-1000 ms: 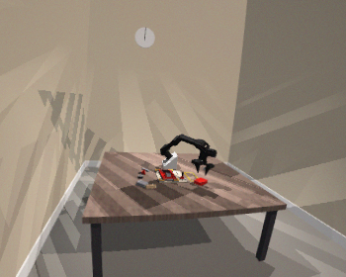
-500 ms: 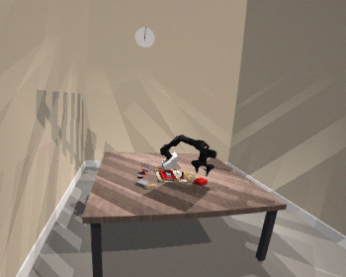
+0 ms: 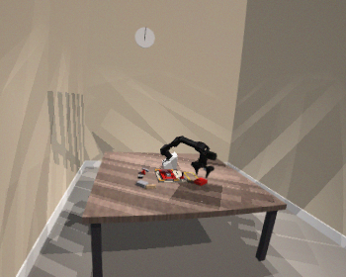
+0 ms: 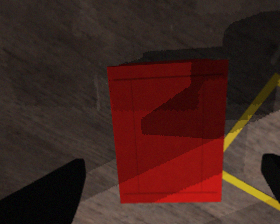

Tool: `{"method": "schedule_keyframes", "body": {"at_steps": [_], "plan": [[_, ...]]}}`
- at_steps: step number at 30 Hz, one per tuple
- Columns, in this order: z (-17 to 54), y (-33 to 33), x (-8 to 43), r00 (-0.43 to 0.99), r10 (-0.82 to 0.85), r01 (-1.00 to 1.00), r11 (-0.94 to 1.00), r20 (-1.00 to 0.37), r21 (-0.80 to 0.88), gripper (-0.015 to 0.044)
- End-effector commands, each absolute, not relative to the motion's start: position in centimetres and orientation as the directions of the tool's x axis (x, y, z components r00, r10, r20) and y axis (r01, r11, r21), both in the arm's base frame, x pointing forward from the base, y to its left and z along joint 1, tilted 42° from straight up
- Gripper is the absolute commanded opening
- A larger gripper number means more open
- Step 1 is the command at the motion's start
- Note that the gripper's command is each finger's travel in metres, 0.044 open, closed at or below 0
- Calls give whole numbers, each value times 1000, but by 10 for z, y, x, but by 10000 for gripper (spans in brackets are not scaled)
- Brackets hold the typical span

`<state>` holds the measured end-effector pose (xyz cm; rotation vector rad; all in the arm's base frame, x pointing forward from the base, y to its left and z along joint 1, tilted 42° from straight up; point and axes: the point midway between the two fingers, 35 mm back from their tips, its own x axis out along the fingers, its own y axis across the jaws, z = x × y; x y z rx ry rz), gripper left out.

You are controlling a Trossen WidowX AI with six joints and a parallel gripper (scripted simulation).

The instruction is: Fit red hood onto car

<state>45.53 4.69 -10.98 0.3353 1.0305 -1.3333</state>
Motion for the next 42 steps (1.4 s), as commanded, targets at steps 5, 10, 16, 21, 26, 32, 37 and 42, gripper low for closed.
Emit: {"method": "schedule_keyframes", "body": {"at_steps": [5, 10, 16, 21, 26, 32, 37, 42], "plan": [[-116, 42, 454, -110, -638, 897, 266, -762, -352, 440], [-120, 39, 454, -114, -639, 896, 265, -761, -357, 440], [-124, 36, 453, -120, -640, 894, 263, -759, -363, 440], [-127, 33, 453, -124, -641, 892, 262, -757, -368, 440], [-130, 30, 452, -128, -642, 891, 261, -756, -373, 440], [-131, 29, 452, -129, -642, 890, 261, -756, -373, 440], [-133, 27, 452, -129, -642, 890, 261, -756, -373, 440], [-135, 26, 451, -129, -642, 890, 261, -755, -373, 440]]}}
